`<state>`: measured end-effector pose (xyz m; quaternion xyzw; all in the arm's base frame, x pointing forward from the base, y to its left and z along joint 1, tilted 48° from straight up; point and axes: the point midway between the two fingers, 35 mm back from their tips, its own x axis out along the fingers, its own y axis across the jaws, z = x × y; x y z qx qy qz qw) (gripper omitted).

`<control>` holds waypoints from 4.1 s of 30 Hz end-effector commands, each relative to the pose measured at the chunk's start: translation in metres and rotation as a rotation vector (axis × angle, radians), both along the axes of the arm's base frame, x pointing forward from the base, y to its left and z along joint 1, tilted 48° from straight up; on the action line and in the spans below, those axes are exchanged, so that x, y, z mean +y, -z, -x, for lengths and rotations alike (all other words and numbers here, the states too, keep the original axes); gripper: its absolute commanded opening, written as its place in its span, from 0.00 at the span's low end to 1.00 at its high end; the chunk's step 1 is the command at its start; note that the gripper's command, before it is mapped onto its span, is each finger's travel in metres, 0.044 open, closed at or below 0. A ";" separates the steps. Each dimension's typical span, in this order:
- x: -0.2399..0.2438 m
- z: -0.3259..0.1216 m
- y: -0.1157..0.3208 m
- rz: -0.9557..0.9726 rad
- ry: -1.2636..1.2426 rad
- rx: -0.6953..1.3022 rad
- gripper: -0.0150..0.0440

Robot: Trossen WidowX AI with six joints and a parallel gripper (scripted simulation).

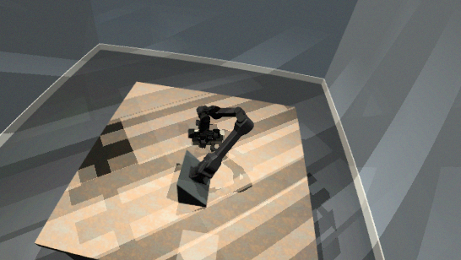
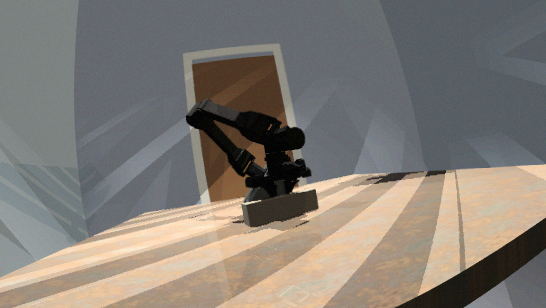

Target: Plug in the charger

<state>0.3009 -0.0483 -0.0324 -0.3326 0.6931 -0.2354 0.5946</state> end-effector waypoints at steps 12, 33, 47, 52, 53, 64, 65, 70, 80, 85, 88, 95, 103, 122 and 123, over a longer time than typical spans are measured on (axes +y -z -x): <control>0.001 -0.005 -0.001 0.002 -0.003 -0.003 0.25; 0.002 -0.013 0.000 0.002 -0.003 -0.004 0.25; 0.003 -0.019 0.000 0.001 -0.003 -0.004 0.25; 0.003 -0.019 0.000 0.001 -0.003 -0.004 0.25; 0.003 -0.019 0.000 0.001 -0.003 -0.004 0.25; 0.003 -0.018 0.000 0.001 -0.003 -0.004 0.25; 0.003 -0.018 0.000 0.001 -0.003 -0.004 0.25; 0.003 -0.017 0.000 0.001 -0.003 -0.004 0.25; 0.002 -0.016 0.000 0.002 -0.003 -0.004 0.25; 0.002 -0.015 0.000 0.002 -0.003 -0.004 0.25; 0.001 -0.015 0.000 0.002 -0.003 -0.004 0.25; 0.001 -0.015 0.001 0.002 -0.003 -0.004 0.25; 0.000 -0.014 0.001 0.002 -0.003 -0.004 0.25; 0.000 -0.009 0.001 0.001 -0.002 0.013 0.25; 0.000 -0.009 0.001 0.001 -0.002 0.013 0.25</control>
